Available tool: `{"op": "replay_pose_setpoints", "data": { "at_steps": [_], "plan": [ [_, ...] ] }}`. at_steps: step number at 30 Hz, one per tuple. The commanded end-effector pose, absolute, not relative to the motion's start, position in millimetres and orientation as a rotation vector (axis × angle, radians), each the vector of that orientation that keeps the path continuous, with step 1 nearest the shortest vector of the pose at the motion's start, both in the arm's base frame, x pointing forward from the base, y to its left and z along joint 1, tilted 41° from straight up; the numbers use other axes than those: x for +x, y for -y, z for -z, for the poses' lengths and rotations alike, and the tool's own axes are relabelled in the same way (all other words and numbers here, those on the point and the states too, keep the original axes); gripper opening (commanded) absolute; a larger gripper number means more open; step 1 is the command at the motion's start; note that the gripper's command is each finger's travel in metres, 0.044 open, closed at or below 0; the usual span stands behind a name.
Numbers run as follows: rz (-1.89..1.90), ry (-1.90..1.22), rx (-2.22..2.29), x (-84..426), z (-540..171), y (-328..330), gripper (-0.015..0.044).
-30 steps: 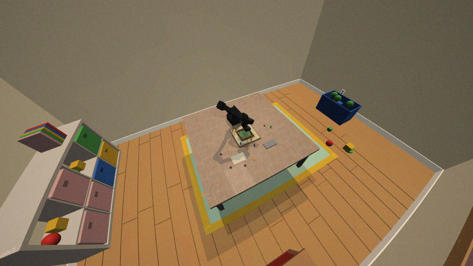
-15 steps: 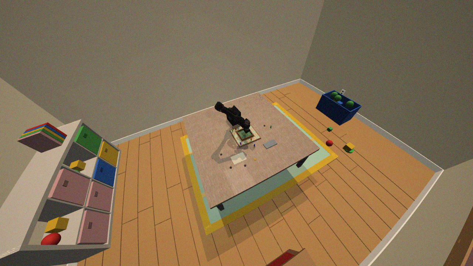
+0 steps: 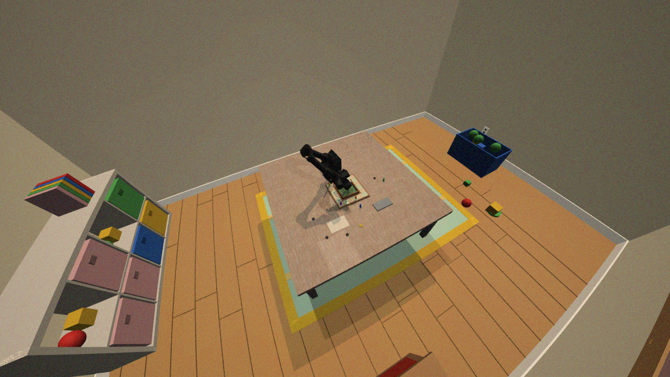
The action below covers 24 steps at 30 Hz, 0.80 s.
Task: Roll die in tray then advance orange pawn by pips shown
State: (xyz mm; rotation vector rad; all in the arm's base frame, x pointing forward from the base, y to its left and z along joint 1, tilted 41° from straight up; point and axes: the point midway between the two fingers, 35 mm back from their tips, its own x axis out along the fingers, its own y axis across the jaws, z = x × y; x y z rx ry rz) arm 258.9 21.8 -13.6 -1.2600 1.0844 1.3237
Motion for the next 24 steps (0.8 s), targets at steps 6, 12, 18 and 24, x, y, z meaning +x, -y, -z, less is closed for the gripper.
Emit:
{"op": "replay_pose_setpoints", "data": {
  "at_steps": [6, 12, 18, 24],
  "plan": [
    [-1.337, -0.985, -1.239, 268, -16, -25, 0.0],
    [-1.336, -0.984, -1.239, 272, -39, -26, 0.0],
    [-1.336, -0.984, -1.239, 270, -38, -26, 0.0],
    [-1.336, -0.984, -1.239, 271, -39, -26, 0.0]
  ]
}}
